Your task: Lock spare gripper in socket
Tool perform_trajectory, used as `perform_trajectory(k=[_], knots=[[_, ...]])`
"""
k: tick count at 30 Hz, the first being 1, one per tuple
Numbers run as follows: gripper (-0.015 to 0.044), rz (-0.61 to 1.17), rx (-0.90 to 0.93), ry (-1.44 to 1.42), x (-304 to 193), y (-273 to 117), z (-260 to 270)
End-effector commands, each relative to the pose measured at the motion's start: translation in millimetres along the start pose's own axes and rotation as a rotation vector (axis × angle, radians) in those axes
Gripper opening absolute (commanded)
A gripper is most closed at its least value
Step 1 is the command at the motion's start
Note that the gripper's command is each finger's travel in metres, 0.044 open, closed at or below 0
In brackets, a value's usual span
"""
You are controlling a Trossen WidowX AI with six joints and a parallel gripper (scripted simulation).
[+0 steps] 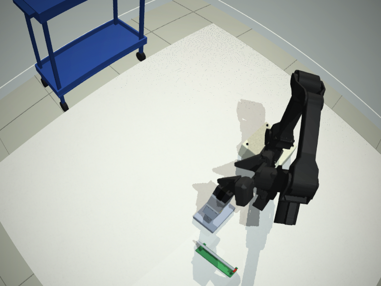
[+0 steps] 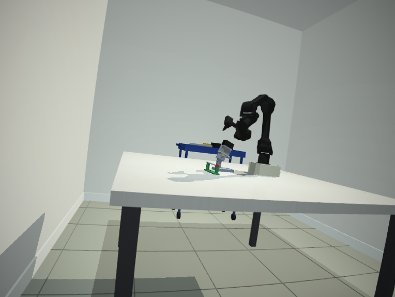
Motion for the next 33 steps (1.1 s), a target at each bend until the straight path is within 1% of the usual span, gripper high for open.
perform_trajectory(k=[1,12,13,17,19,20,27,29,33], knots=[[0.0440,-0.014,-0.014,-0.008,-7.8,-3.2,-3.9],[0.0440,-0.052,-0.040,-0.009,-23.7,-10.3,-11.2],[0.0440,-0.043,-0.028,0.001,-17.5,-7.9,-7.9],[0.0440,-0.043,-0.028,0.001,-17.5,-7.9,-7.9],[0.0387,-0.067,-0.044,0.004,-13.0,-16.0,-7.9],[0.0361,-0.099,-0.063,0.007,-7.7,-26.3,-7.5],[0.0180,-0.371,-0.188,0.000,27.4,-115.2,14.7],[0.0180,-0.398,-0.197,-0.003,29.8,-123.8,18.6],[0.0180,-0.398,-0.197,-0.003,29.8,-123.8,18.6]])
Point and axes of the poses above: the point midway between the two fingers, 35 mm back from their tips, its own y axis out along the fingers, its own z axis across the jaws, x = y × z, the point moved 2 cm from there along -y, back along the fingers, and after that the axes turned 6 degrees about y, right-handed, at the moved point
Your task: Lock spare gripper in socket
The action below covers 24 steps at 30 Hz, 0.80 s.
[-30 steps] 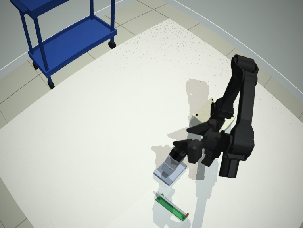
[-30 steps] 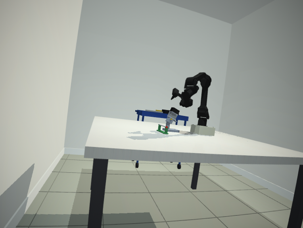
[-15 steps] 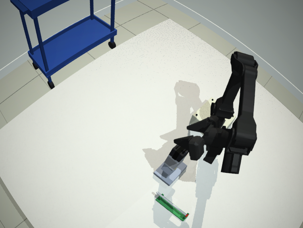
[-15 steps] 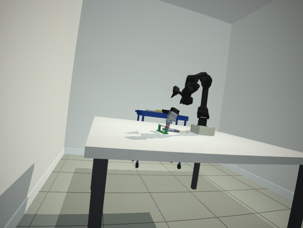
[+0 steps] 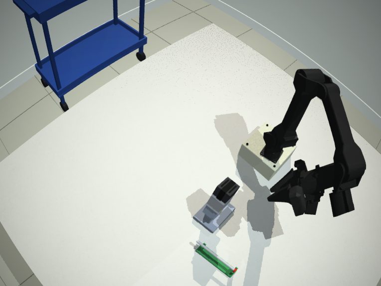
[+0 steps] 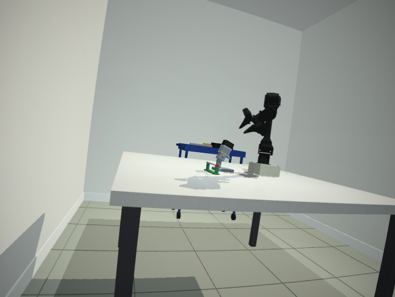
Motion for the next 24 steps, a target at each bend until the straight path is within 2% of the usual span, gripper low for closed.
perform_trajectory(k=[1,4,7,13,17,21,24], knots=[[0.0180,-0.029,0.000,0.009,6.3,-7.8,3.0],[0.0180,-0.029,0.018,0.007,8.5,-5.6,0.7],[0.0180,-0.038,0.113,-0.006,19.6,7.5,-12.0],[0.0180,-0.128,0.365,-0.026,48.0,62.2,-53.3],[0.0180,-0.251,0.519,-0.026,59.0,113.8,-82.8],[0.0180,-0.352,0.590,-0.018,61.0,153.6,-100.4],[0.0180,-0.368,0.597,-0.022,64.3,156.2,-102.1]])
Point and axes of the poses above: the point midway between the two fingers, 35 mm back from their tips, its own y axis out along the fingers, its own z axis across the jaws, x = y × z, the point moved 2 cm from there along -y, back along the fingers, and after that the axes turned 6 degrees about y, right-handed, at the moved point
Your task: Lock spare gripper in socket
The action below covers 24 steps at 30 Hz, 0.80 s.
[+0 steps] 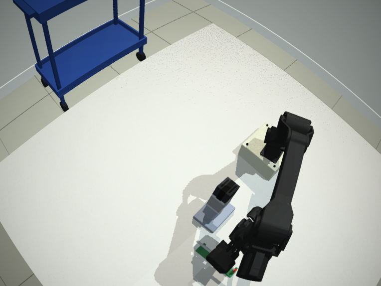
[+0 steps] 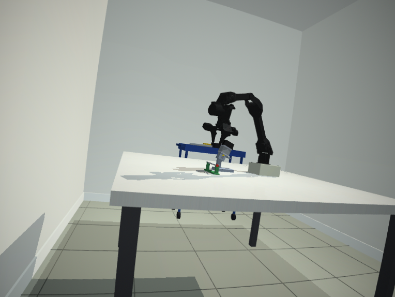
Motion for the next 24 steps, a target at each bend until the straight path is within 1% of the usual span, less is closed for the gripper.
perform_trajectory(k=[1,9,20,24], knots=[[0.0180,-0.065,0.031,-0.027,2.9,9.3,-15.3],[0.0180,-0.065,0.031,-0.027,5.1,14.8,-15.4],[0.0180,-0.065,0.031,-0.027,26.3,72.7,-10.8],[0.0180,-0.065,0.031,-0.027,29.4,80.7,-9.1]])
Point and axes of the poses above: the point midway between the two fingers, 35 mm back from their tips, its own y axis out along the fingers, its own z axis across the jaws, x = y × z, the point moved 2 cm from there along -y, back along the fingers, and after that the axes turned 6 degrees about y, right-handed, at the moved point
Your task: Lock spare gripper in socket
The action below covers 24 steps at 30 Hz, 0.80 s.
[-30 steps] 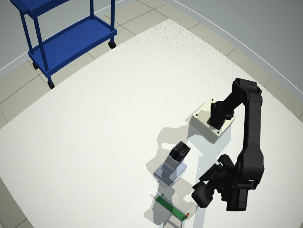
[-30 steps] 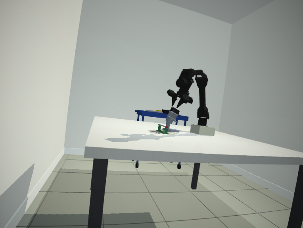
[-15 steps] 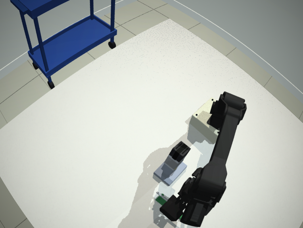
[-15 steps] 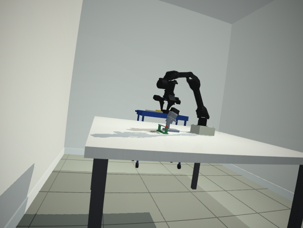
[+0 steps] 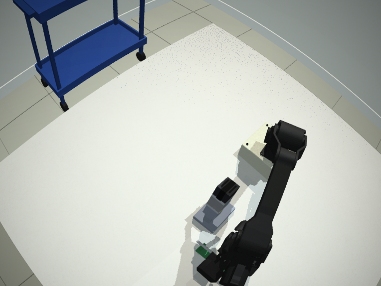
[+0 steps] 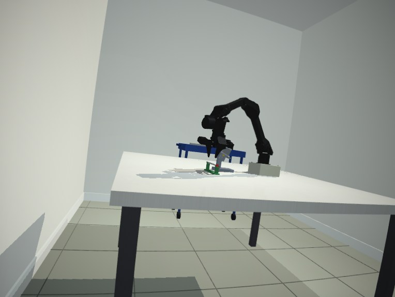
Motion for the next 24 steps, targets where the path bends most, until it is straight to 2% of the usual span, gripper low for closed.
perform_trajectory(k=[1,24], knots=[[0.0180,-0.003,0.006,-0.006,4.3,13.0,2.8],[0.0180,-0.003,0.006,-0.006,15.3,47.5,4.1]])
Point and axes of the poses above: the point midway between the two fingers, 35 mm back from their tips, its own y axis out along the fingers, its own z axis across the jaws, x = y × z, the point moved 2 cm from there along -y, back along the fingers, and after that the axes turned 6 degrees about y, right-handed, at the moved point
